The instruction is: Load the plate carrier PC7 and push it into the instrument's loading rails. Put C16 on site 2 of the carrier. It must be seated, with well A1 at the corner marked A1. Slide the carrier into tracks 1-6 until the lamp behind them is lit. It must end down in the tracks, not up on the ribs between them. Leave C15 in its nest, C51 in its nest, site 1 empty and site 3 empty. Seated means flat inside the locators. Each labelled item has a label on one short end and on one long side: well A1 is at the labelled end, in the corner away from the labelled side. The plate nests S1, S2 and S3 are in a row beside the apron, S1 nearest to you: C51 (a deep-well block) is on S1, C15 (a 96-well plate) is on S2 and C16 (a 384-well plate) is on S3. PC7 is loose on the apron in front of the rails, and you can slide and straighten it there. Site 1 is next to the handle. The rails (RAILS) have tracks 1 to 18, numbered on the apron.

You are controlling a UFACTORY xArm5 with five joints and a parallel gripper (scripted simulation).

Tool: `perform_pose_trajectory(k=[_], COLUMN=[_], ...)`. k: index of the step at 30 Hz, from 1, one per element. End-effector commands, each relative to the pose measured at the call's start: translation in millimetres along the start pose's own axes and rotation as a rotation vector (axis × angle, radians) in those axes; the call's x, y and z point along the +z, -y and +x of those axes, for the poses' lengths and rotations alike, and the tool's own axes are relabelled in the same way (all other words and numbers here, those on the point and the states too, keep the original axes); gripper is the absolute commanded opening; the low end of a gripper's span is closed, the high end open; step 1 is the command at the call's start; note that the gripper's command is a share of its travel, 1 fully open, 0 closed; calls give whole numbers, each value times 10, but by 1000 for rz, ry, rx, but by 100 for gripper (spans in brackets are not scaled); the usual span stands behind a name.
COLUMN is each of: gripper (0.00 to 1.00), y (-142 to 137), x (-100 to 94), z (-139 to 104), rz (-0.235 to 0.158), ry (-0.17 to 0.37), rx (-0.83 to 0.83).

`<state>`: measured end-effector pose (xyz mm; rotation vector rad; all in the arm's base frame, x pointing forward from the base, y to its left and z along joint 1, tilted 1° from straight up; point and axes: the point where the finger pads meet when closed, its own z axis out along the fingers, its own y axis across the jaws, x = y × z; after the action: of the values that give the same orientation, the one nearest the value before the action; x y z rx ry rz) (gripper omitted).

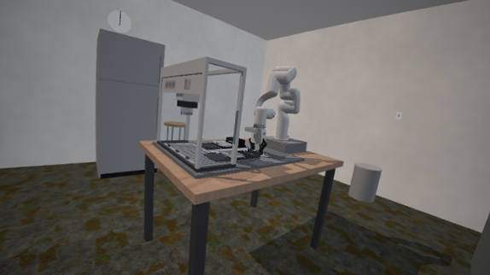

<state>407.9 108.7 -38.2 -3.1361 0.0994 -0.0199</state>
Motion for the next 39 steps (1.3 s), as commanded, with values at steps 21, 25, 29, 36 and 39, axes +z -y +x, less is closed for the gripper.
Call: perform_pose_trajectory(k=[21, 25, 29, 36, 39], gripper=[81, 81, 81, 81, 81], y=[5, 5, 5, 5, 5], x=[-13, -13, -13, -14, -14], z=[237, 277, 307, 367, 397], rz=[1, 1, 1, 1, 1], ry=[-4, -4, -4, -4, -4], rx=[0, 0, 0, 0, 0])
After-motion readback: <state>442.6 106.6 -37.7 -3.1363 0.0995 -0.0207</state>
